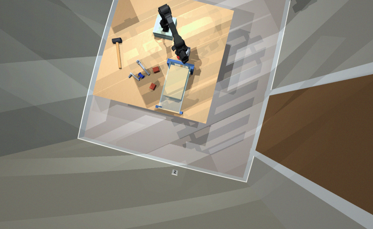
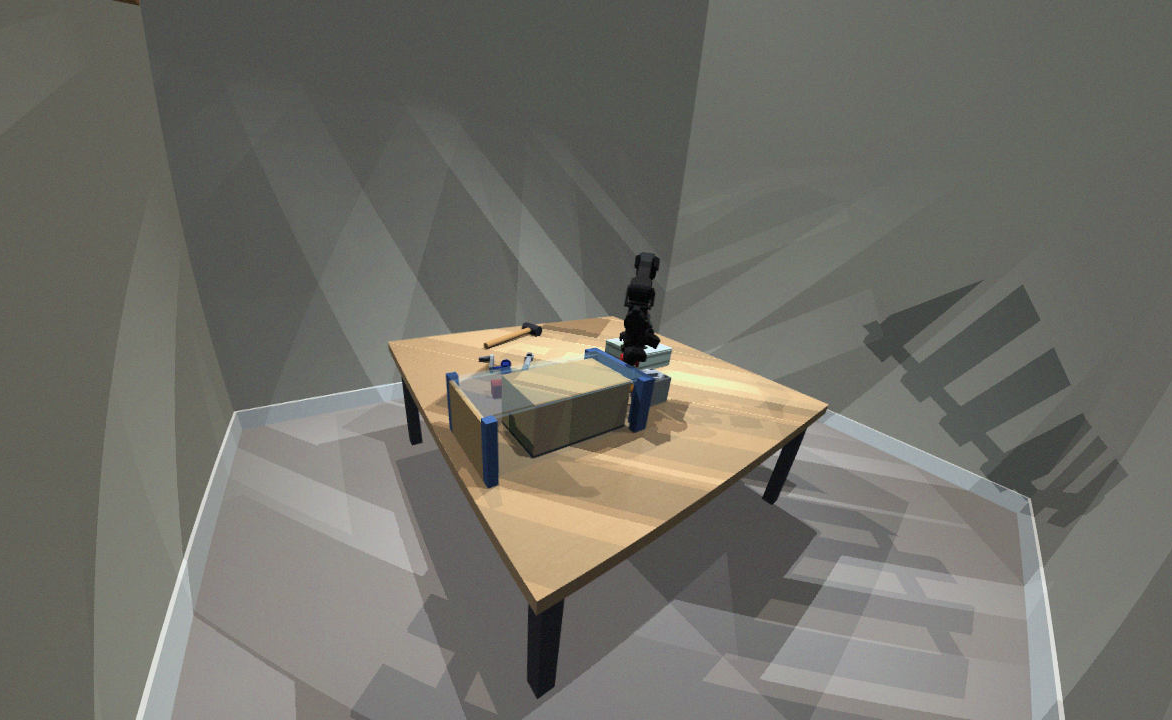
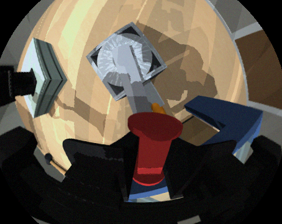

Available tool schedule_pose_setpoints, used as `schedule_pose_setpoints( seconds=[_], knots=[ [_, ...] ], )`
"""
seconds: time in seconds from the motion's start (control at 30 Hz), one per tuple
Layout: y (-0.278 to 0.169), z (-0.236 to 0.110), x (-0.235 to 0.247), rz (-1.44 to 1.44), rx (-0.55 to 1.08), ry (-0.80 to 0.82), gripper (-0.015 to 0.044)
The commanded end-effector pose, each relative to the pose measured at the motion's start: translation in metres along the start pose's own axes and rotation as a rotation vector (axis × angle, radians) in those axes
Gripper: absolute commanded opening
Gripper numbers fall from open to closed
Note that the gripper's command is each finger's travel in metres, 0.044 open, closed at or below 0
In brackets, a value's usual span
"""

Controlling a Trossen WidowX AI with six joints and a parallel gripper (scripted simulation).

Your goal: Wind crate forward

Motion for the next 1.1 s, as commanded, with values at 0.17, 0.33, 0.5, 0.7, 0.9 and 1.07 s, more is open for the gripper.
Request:
schedule_pose_setpoints(
  seconds=[0.17, 0.33, 0.5, 0.7, 0.9, 1.07],
  knots=[
    [0.008, -0.002, -0.021, -0.004, -0.007, -0.027, 0.0],
    [0.012, -0.002, -0.028, -0.004, -0.007, -0.028, 0.0],
    [0.016, -0.002, -0.034, -0.004, -0.007, -0.028, 0.0],
    [0.022, -0.003, -0.041, -0.004, -0.008, -0.029, 0.0],
    [0.028, -0.003, -0.048, -0.004, -0.009, -0.029, 0.0],
    [0.035, -0.003, -0.053, -0.004, -0.009, -0.03, 0.0]
  ],
)
Point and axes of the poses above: the point midway between the two fingers, 35 mm back from their tips, its own z axis out along the fingers, its own x axis across the jaws, y = z × x, the point moved 6 cm from there along -z, back along the fingers, and after that the axes turned 11 degrees about -z, right-handed, at the moved point
